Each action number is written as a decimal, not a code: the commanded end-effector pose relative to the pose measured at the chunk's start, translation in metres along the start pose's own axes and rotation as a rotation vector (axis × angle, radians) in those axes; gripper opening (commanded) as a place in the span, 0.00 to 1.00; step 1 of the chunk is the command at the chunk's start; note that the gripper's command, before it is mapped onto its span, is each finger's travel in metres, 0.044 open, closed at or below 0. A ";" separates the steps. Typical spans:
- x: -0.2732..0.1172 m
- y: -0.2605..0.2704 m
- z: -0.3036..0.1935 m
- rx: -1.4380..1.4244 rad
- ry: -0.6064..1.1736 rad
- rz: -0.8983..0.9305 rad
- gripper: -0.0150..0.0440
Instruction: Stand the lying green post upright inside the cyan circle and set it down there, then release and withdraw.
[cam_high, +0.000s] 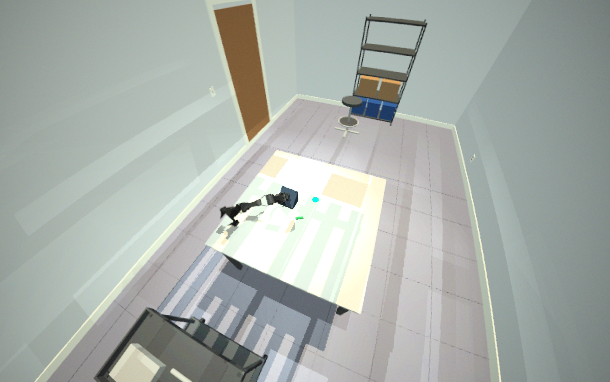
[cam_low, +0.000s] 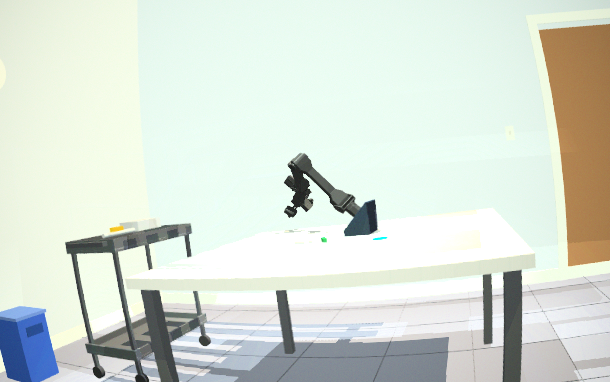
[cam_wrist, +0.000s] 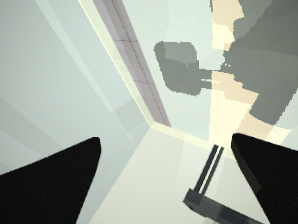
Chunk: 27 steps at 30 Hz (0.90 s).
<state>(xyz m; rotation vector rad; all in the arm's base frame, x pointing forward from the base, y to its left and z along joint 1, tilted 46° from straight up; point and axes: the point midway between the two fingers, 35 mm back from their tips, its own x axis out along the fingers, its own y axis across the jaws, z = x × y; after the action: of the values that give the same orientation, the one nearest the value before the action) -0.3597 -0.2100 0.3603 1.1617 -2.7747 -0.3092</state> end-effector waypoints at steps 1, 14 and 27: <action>0.000 -0.001 0.000 -0.002 0.000 -0.002 0.89; 0.007 -0.134 -0.042 -0.295 0.070 -0.263 0.65; -0.047 -0.281 -0.081 -0.659 0.255 -0.562 0.65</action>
<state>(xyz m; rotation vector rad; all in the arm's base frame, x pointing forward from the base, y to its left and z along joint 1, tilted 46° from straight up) -0.1529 -0.3717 0.3682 1.5764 -1.9791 -0.9102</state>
